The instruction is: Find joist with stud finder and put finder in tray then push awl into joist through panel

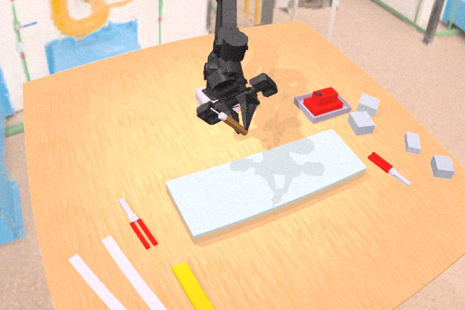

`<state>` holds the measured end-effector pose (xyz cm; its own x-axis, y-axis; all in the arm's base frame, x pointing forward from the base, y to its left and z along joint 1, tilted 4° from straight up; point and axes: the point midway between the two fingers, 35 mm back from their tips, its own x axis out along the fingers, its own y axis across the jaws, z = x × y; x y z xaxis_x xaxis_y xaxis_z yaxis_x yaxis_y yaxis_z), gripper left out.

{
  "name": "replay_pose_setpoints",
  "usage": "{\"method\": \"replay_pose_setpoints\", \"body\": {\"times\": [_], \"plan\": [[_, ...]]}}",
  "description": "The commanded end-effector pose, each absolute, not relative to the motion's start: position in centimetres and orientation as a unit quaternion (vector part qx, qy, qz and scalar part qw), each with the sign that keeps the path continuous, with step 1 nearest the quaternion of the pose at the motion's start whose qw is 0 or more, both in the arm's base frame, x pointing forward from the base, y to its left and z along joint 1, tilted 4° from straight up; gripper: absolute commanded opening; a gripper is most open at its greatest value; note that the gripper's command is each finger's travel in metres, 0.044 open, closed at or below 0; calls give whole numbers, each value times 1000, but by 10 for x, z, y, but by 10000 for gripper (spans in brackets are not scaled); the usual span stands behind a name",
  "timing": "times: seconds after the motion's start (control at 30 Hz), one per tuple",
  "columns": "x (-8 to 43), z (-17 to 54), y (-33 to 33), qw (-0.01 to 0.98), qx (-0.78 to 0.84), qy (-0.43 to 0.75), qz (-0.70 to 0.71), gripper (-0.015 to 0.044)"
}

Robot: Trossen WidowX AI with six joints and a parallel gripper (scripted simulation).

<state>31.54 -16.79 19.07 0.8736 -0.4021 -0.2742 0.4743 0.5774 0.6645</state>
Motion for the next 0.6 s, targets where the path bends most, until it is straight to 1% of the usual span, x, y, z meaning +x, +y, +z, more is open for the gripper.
{"method": "replay_pose_setpoints", "body": {"times": [0.0,0.3,0.57], "plan": [[321,192,-167,913,316,57,-252,0],[330,190,-160,949,156,91,-259,0],[337,188,-154,957,12,124,-262,0]]}}
